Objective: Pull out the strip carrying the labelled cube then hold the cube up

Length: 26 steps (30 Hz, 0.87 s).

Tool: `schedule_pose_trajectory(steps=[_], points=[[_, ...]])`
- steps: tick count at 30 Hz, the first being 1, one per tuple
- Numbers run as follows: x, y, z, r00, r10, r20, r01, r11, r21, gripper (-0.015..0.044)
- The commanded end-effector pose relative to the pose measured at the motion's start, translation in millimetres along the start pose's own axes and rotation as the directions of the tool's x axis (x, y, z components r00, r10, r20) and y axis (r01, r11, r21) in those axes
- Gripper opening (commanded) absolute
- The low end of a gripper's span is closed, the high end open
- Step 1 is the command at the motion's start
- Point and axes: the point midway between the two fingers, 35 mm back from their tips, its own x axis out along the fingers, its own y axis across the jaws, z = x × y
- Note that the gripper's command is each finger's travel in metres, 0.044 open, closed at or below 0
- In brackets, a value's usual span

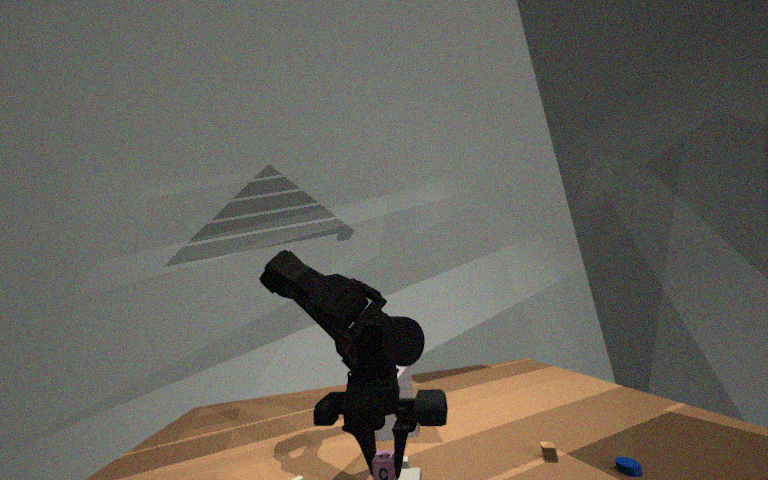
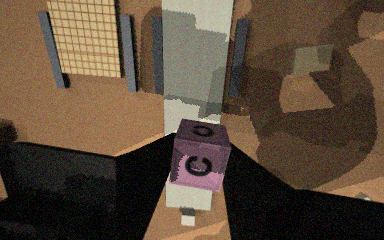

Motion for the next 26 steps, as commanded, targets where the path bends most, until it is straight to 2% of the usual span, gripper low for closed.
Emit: schedule_pose_trajectory(steps=[1,5,26], points=[[-18,1,-1,1.000,0.008,0.005,-0.008,1.000,0.001,0.0000],[-33,1,-1,1.000,0.008,0.005,-0.008,1.000,0.001,0.0000],[-33,1,-1,1.000,0.008,0.005,-0.008,1.000,0.001,0.0000]])
